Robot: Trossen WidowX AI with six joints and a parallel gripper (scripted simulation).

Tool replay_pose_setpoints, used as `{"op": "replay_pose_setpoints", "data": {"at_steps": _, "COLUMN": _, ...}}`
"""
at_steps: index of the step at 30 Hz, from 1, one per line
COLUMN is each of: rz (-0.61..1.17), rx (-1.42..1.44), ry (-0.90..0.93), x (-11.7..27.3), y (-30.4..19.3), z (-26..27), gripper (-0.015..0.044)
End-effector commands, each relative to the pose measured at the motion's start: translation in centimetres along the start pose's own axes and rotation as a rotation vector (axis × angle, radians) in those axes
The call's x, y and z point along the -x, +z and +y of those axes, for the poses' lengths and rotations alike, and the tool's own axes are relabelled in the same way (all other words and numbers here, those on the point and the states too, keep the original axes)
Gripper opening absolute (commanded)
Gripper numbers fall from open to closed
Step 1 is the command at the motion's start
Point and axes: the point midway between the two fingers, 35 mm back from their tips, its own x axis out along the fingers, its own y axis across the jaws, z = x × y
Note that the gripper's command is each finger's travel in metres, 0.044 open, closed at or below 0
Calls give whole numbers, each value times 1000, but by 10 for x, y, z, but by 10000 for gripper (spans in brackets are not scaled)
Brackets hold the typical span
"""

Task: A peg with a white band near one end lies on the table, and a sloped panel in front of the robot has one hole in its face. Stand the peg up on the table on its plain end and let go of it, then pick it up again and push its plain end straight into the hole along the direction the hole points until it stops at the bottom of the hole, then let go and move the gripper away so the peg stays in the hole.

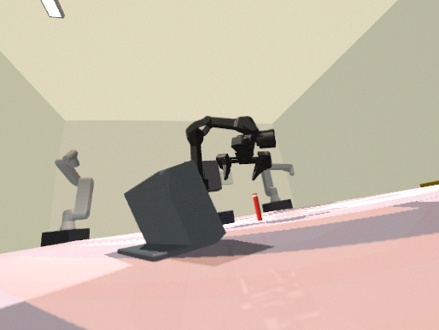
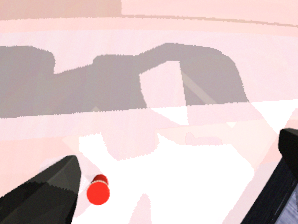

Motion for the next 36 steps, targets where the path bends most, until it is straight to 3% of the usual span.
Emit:
{"op": "replay_pose_setpoints", "data": {"at_steps": 1, "rz": 116, "rx": 10, "ry": 30, "x": -2, "y": -2, "z": 5, "gripper": 440}}
{"op": "replay_pose_setpoints", "data": {"at_steps": 15, "rz": 505, "rx": 64, "ry": 255, "x": 2, "y": 0, "z": 29, "gripper": 440}}
{"op": "replay_pose_setpoints", "data": {"at_steps": 36, "rz": 518, "rx": 78, "ry": 273, "x": -14, "y": -9, "z": 36, "gripper": 440}}
